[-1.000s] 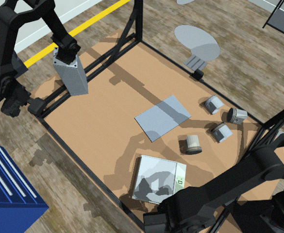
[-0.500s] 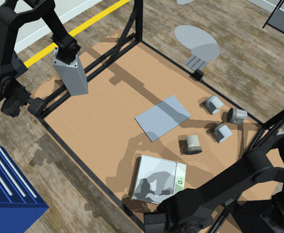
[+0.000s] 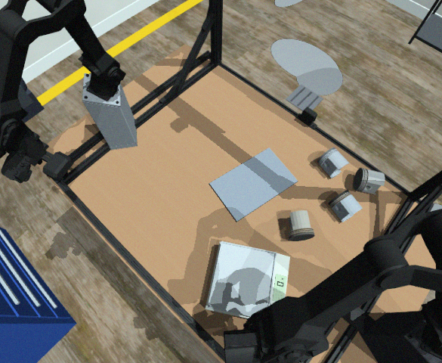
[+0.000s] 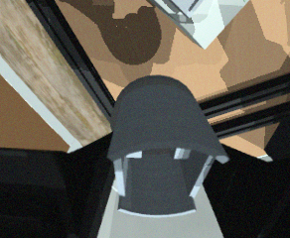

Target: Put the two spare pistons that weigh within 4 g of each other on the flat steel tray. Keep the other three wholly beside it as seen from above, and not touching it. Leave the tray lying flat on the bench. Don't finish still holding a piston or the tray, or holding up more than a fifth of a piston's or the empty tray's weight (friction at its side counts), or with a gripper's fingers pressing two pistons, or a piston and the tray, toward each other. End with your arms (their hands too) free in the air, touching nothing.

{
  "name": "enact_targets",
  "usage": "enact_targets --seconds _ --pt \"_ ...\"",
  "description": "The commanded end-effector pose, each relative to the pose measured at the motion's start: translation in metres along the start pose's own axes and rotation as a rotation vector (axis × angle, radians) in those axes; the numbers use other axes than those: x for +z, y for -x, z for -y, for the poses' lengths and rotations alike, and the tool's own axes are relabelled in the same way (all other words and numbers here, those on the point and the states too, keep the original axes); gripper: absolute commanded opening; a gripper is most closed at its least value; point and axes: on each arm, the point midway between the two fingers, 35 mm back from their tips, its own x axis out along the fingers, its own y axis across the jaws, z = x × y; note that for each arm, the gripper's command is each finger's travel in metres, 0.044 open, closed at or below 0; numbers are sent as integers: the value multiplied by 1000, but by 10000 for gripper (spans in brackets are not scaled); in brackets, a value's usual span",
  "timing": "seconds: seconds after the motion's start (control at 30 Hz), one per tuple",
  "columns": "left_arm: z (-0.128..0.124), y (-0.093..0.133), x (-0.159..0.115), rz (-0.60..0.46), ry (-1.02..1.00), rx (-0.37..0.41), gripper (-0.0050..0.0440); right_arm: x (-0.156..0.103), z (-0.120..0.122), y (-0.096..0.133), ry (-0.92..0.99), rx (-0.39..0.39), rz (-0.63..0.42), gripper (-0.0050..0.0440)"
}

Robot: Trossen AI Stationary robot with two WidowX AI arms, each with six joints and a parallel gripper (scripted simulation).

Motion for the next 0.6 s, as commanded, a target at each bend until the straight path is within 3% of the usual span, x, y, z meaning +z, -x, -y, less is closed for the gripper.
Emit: enact_targets --seconds 0.0,0.57 --pt "2 -8 -1 -8 5 -5 158 0 0 0 1 2 -1 440" --pt "2 -33 3 -8 5 -5 158 0 0 0 1 2 -1 440"
